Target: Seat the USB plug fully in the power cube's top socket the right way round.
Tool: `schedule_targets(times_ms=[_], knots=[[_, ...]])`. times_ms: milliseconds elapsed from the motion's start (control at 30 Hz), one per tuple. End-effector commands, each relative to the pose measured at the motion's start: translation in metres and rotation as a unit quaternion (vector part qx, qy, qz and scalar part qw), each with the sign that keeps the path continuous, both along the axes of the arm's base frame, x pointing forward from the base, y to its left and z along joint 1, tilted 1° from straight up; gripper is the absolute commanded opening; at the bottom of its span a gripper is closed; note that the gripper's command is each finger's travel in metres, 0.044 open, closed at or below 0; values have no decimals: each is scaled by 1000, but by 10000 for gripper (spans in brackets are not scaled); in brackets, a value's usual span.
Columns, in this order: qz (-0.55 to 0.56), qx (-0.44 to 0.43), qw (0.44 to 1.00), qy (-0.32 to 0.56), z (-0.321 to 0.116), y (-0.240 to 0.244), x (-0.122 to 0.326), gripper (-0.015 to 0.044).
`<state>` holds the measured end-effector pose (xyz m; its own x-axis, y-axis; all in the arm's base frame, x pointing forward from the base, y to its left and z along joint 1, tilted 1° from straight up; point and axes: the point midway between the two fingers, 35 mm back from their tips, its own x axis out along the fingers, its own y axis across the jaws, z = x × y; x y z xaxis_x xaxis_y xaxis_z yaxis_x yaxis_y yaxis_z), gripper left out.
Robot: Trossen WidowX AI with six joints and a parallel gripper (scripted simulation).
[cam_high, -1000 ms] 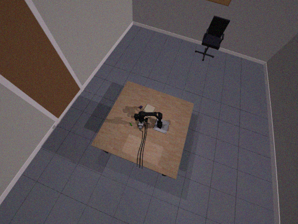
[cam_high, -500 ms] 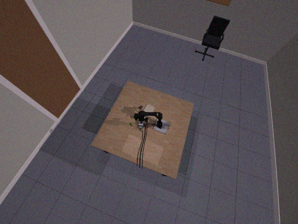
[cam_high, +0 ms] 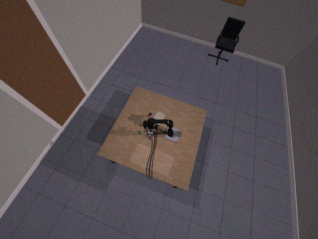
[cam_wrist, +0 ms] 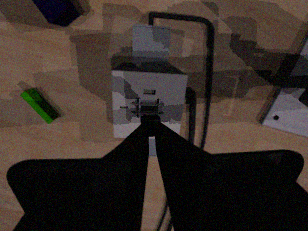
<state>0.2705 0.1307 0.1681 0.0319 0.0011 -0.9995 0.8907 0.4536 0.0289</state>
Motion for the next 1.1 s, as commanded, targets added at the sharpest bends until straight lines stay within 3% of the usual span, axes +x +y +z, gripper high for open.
schedule_targets(times_ms=[0,533,1067], knots=[[39,-2,999,1,0,0,0,0],[246,-8,969,1,-1,0,0,0],[442,-14,897,0,-1,0,0,0]])
